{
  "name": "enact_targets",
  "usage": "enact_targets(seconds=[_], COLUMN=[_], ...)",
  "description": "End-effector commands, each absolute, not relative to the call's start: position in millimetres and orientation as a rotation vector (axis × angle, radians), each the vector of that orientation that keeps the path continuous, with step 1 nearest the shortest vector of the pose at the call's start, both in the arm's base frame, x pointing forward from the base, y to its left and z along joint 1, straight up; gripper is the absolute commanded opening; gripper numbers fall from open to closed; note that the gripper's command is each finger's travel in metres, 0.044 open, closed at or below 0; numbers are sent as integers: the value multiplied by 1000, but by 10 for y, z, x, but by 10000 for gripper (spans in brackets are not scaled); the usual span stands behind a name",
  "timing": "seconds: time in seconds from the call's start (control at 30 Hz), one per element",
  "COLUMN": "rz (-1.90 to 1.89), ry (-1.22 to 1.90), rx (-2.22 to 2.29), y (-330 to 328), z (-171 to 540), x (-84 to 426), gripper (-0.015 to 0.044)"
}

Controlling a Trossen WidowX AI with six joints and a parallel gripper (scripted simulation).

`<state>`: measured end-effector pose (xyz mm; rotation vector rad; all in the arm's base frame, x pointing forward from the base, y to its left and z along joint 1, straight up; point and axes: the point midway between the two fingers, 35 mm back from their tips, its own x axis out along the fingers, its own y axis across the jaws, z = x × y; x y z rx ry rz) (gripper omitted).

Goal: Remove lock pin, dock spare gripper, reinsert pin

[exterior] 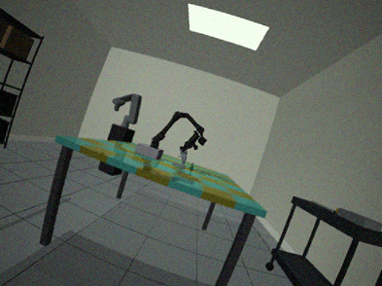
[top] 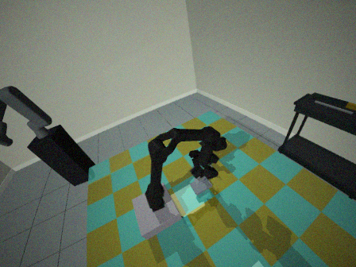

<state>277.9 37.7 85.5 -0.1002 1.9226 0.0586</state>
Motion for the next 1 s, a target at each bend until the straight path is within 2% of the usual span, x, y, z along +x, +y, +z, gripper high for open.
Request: enact_targets(seconds=[0.0,0.5,0.97], rz=[60,58,58], ry=[1919,1924,1924], rx=[-95,-99,-99], y=[383,379,379], z=[826,806,806], x=[2796,2794,2794], gripper=[0,0,368])
